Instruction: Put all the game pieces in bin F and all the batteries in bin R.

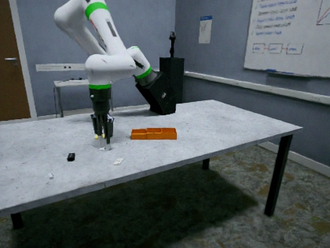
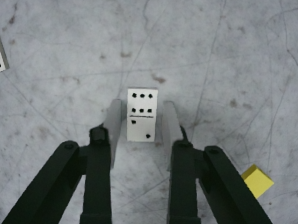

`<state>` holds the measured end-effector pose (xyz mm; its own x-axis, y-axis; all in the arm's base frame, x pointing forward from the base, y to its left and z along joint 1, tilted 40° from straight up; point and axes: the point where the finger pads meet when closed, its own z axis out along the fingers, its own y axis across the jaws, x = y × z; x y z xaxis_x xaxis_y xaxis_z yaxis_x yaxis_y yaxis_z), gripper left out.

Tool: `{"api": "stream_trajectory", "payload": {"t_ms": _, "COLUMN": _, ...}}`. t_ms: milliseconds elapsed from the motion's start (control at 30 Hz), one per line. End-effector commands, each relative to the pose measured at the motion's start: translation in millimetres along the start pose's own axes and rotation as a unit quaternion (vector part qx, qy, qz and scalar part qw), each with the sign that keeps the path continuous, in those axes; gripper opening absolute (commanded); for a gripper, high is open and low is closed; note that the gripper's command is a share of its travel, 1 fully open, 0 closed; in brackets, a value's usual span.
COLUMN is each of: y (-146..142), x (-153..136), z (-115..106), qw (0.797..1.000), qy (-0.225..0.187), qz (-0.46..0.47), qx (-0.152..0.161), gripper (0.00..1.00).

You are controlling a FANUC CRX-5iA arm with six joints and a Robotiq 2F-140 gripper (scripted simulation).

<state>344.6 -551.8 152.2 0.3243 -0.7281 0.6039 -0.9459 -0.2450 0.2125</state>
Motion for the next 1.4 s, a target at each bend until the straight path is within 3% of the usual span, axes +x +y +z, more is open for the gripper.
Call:
{"api": "stream_trajectory", "payload": {"t_ms": 0, "y": -0.2, "x": 0.1, "z": -0.2, "qw": 1.000, "qy": 0.000, "qz": 0.000, "qx": 0.000, "gripper": 0.32}}
{"api": "stream_trajectory", "payload": {"t_ms": 33, "y": -0.2, "x": 0.1, "z": -0.2, "qw": 1.000, "qy": 0.000, "qz": 0.000, "qx": 0.000, "gripper": 0.32}}
{"api": "stream_trajectory", "payload": {"t_ms": 67, "y": -0.2, "x": 0.1, "z": -0.2, "qw": 1.000, "qy": 0.000, "qz": 0.000, "qx": 0.000, "gripper": 0.21}}
{"api": "stream_trajectory", "payload": {"t_ms": 1100, "y": -0.2, "x": 0.1, "z": -0.2, "qw": 1.000, "qy": 0.000, "qz": 0.000, "qx": 0.000, "gripper": 0.21}}
{"api": "stream_trajectory", "payload": {"t_ms": 1367, "y": -0.1, "x": 0.1, "z": -20.2, "qw": 1.000, "qy": 0.000, "qz": 0.000, "qx": 0.000, "gripper": 0.21}}
